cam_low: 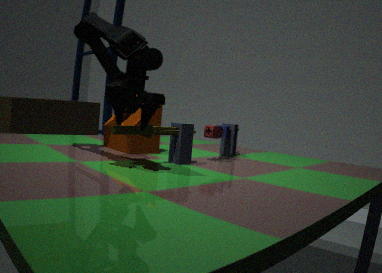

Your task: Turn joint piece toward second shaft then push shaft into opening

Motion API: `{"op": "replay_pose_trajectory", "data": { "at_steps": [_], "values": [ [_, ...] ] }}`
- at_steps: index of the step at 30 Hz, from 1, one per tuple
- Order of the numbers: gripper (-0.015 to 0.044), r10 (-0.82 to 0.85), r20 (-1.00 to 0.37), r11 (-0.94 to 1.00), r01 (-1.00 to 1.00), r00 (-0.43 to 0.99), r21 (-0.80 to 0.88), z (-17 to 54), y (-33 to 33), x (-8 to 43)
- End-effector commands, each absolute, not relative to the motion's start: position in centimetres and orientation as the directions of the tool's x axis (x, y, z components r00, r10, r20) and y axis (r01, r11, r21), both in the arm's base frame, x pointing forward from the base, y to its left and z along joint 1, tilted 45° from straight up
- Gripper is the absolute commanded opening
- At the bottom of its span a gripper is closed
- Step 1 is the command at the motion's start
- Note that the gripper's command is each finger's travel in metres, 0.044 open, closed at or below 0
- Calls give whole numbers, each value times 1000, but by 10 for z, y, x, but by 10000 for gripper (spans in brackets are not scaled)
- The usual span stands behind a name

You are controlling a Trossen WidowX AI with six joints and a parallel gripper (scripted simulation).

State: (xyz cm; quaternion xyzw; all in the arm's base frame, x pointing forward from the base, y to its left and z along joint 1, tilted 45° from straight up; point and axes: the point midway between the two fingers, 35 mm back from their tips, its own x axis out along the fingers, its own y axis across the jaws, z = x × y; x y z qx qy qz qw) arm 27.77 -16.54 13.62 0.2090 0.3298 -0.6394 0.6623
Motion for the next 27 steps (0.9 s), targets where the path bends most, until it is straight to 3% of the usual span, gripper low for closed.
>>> {"op": "replay_pose_trajectory", "data": {
  "at_steps": [1, 27],
  "values": [
    [440, -707, -706, -21, 999, -46, -44, 129, -171, 276],
    [440, -708, -705, -58, 998, -48, -10, 110, -190, 275]
  ]
}}
